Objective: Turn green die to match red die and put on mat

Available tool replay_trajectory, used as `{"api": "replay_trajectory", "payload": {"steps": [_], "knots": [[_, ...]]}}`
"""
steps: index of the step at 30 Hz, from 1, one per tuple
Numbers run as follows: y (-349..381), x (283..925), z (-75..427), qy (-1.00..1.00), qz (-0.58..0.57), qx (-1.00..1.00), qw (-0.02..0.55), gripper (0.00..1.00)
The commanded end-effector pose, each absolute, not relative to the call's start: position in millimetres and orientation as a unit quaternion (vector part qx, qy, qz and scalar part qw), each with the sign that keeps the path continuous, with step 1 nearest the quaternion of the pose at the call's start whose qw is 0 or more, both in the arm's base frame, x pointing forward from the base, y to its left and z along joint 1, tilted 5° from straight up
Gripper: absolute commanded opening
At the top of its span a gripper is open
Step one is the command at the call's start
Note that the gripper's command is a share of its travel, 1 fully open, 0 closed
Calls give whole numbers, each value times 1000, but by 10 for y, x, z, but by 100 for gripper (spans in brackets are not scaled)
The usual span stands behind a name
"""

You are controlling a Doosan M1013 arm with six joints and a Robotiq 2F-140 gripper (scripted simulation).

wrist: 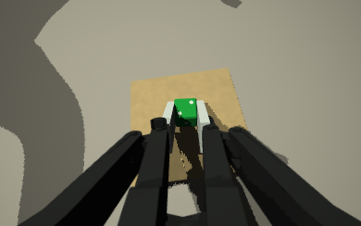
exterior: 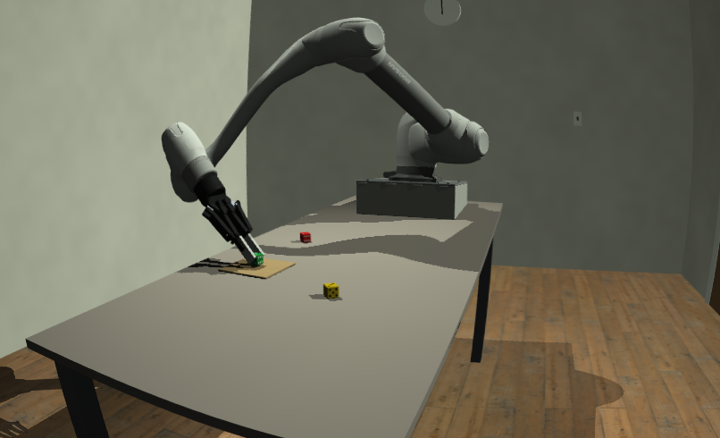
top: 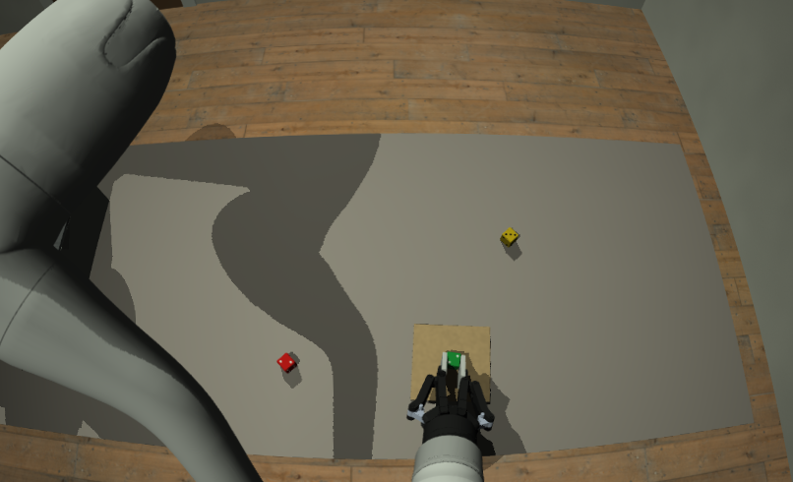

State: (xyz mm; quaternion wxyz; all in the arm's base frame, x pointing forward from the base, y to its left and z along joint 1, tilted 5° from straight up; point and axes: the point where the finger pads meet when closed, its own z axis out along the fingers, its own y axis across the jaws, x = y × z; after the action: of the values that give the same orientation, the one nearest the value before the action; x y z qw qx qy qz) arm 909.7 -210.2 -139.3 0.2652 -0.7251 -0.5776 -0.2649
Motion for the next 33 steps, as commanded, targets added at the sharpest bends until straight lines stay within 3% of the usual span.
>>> {"api": "replay_trajectory", "payload": {"steps": [1,33], "knots": [[-2102,9097,-1390,-578,-265,-725,265,21],[-2102,9094,-1437,-578,-265,-725,265,21]]}}
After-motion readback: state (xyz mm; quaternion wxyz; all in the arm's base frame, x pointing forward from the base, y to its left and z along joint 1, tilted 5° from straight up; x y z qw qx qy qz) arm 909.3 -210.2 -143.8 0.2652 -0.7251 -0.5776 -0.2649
